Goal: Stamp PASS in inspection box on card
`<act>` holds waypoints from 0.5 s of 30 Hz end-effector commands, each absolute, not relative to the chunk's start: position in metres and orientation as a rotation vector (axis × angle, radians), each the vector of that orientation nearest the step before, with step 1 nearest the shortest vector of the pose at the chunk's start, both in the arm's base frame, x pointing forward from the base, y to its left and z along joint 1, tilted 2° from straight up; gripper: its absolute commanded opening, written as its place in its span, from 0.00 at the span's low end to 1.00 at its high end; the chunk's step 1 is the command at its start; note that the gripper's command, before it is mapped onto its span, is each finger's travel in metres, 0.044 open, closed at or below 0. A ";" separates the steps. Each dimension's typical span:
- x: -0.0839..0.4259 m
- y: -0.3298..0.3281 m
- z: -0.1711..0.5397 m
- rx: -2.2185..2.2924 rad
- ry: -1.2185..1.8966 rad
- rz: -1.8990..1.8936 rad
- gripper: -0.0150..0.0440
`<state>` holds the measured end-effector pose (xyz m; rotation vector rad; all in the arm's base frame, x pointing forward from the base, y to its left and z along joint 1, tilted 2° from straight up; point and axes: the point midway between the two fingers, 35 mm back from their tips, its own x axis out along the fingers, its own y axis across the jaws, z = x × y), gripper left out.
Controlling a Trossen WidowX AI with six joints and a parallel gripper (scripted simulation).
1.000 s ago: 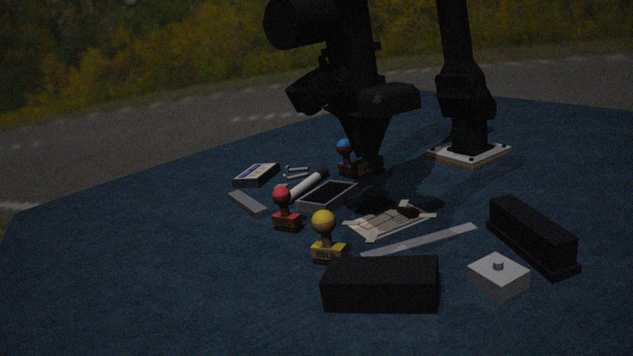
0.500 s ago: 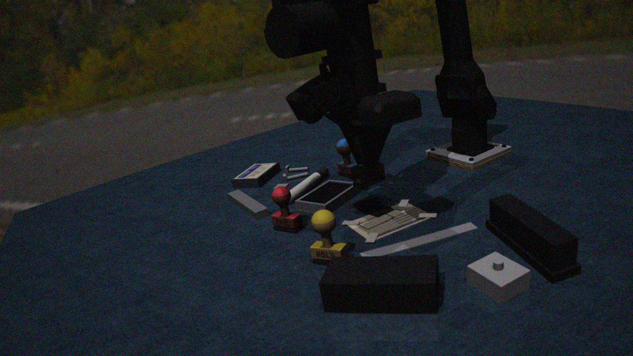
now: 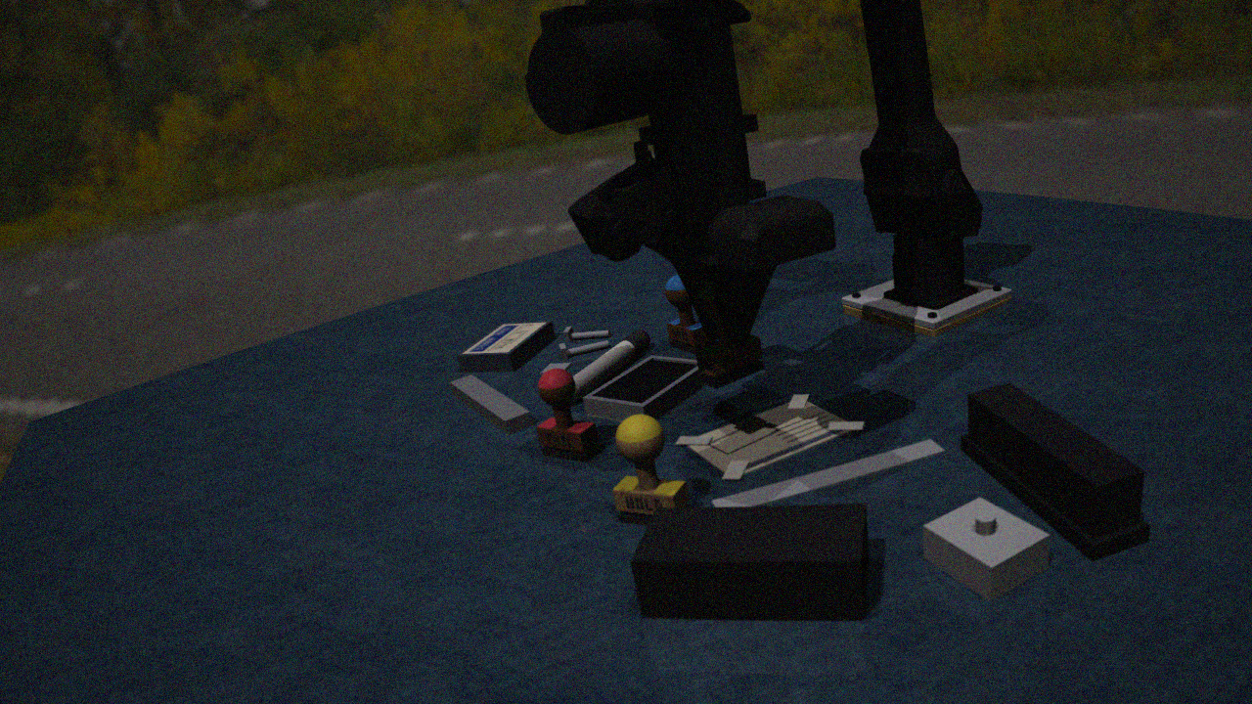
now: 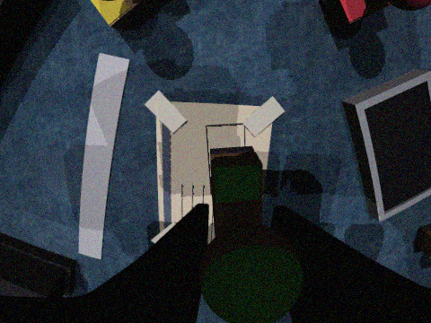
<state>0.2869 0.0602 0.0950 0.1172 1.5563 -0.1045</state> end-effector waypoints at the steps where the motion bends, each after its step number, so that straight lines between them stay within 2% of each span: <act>1: 0.286 0.060 0.091 0.122 1.560 -0.109 0.25; 15: 0.286 0.061 0.081 0.121 1.558 -0.109 0.25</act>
